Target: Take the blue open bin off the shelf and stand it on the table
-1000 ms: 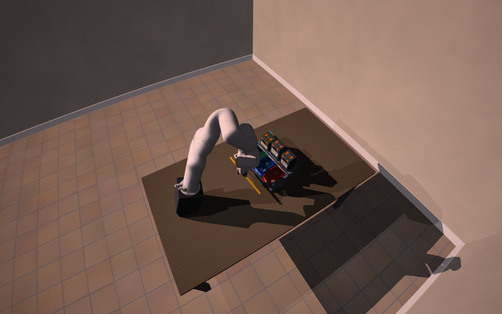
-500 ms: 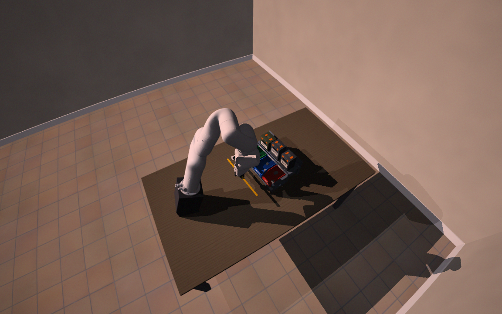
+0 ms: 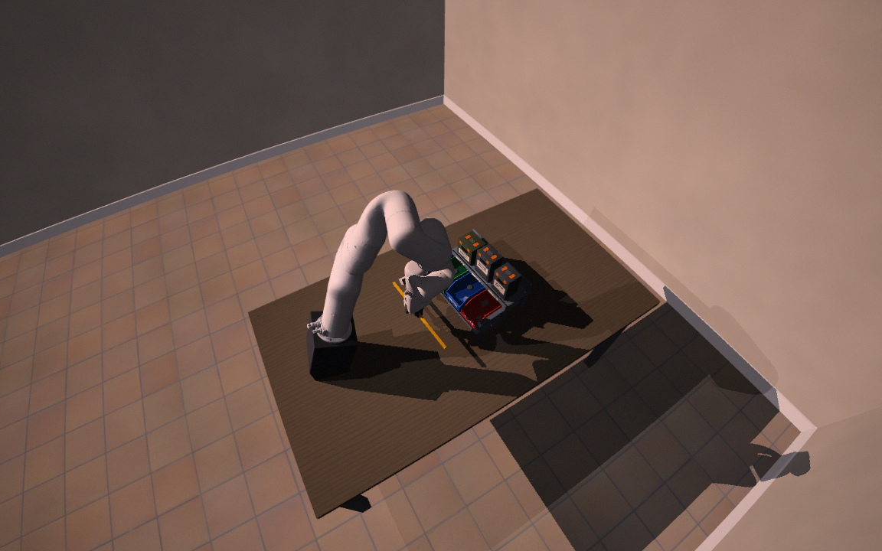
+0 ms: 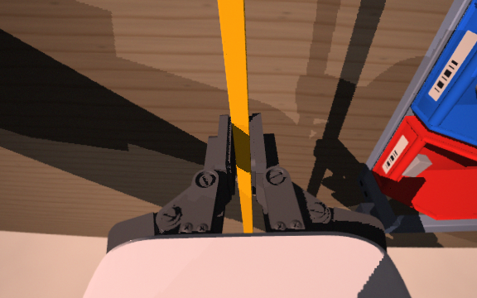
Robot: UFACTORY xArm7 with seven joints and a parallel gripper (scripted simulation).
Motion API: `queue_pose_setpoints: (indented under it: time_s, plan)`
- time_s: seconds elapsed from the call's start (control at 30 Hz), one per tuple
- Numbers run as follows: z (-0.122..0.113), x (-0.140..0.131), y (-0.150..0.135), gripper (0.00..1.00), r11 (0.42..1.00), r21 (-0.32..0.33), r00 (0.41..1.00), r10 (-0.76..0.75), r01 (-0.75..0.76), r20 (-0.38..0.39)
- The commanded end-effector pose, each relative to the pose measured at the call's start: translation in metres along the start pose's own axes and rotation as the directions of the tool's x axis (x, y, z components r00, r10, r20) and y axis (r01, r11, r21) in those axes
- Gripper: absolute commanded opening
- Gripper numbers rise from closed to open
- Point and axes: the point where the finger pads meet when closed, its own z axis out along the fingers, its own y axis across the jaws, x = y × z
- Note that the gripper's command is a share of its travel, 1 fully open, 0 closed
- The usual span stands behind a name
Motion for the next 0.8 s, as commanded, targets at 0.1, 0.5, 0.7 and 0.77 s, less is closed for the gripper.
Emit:
queue_pose_setpoints:
  time_s: [0.1,0.5,0.7,0.77]
  plan:
    - [0.002,0.000,-0.053,0.00,1.000,-0.023,1.000,0.001,-0.002,-0.002]
    - [0.002,0.000,-0.054,0.00,1.000,0.000,1.000,-0.001,0.001,0.007]
    - [0.002,0.001,-0.061,0.00,1.000,-0.022,1.000,0.001,-0.002,-0.002]
    - [0.002,0.001,-0.061,0.00,1.000,-0.022,1.000,0.001,-0.002,-0.002]
